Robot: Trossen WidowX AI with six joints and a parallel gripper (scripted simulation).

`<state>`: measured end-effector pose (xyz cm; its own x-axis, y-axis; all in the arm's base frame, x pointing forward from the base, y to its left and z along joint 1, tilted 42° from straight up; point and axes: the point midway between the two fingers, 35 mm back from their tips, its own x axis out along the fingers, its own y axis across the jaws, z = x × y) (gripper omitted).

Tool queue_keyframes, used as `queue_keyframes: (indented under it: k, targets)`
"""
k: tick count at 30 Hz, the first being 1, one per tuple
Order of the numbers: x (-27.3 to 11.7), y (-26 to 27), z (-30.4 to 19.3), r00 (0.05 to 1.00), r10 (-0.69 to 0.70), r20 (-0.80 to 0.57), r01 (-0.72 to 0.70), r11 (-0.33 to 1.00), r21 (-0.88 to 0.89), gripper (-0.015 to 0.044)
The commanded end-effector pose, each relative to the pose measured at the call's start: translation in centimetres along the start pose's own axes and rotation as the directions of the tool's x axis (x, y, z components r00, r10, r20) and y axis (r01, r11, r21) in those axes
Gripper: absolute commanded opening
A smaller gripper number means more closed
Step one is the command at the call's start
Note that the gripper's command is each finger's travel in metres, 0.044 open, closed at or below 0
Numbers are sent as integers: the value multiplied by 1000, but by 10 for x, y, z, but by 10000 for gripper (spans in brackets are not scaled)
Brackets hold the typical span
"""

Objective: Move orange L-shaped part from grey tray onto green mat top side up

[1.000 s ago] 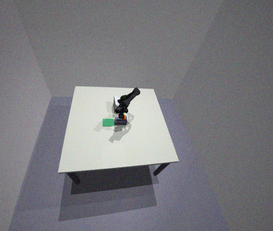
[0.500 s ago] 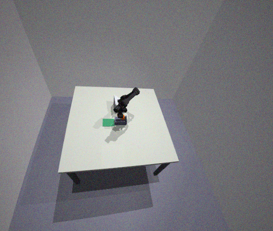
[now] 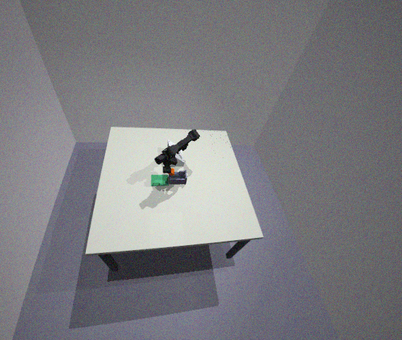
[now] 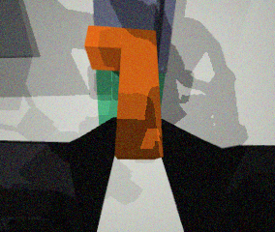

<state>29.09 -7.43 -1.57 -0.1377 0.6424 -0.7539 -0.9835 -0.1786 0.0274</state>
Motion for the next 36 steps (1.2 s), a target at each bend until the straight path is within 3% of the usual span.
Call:
queue_keyframes:
  k: [1,12,36]
  targets:
    - [-1,1,-22,1000,-3,-5,3,1000,-3,0]
    - [-2,3,-73,1000,-3,-9,3,1000,-3,0]
    - [27,3,-74,1000,-4,-8,4,1000,-4,0]
